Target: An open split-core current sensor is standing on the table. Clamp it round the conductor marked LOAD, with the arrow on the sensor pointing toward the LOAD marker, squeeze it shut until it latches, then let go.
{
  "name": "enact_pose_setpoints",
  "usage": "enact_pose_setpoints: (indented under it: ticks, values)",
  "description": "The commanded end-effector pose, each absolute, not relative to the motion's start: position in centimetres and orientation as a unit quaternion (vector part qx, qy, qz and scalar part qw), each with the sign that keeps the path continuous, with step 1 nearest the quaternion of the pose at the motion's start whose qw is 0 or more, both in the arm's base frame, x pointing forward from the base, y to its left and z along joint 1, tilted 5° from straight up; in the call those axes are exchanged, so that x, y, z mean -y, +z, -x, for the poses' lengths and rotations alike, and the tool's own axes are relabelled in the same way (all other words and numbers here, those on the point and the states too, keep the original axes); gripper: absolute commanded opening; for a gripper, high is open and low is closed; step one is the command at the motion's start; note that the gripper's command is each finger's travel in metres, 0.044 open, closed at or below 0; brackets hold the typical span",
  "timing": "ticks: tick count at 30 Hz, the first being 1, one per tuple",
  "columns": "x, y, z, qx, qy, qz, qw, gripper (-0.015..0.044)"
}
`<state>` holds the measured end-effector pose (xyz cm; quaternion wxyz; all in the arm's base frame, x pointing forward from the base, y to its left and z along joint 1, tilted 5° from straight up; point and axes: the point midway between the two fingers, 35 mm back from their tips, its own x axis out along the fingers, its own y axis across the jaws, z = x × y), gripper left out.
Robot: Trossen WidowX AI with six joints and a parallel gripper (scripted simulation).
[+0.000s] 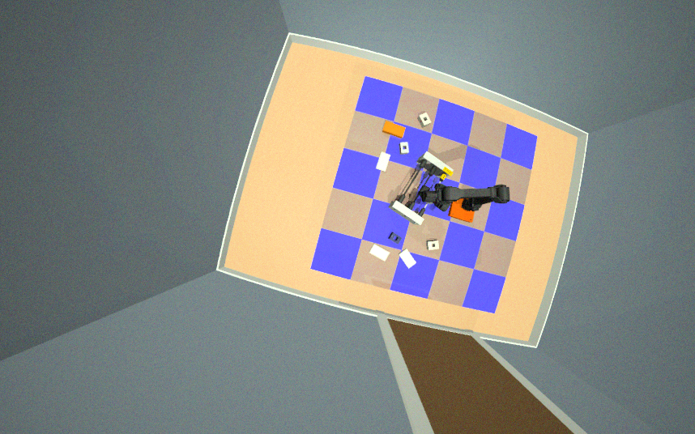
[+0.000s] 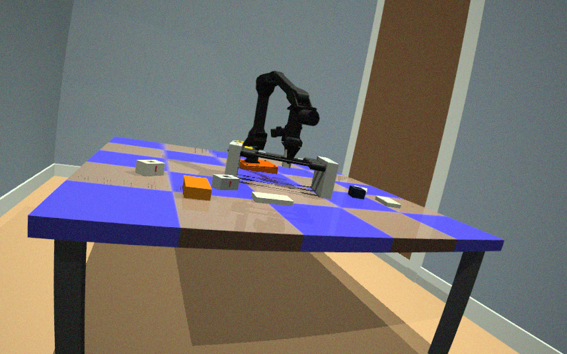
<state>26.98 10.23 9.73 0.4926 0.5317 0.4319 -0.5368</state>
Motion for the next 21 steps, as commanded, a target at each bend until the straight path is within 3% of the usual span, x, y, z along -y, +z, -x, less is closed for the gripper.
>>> enact_pose_setpoints:
  ticks: [1,9,21]
  values:
    - [-10.3,10.5,-27.1,-0.432,-0.537,-0.532,0.492,0.0440]
    - [-11.1,19.2,-26.5,-0.433,-0.535,-0.533,0.492,0.0440]
    - [-11.1,19.4,-26.5,-0.433,-0.534,-0.533,0.492,0.0440]
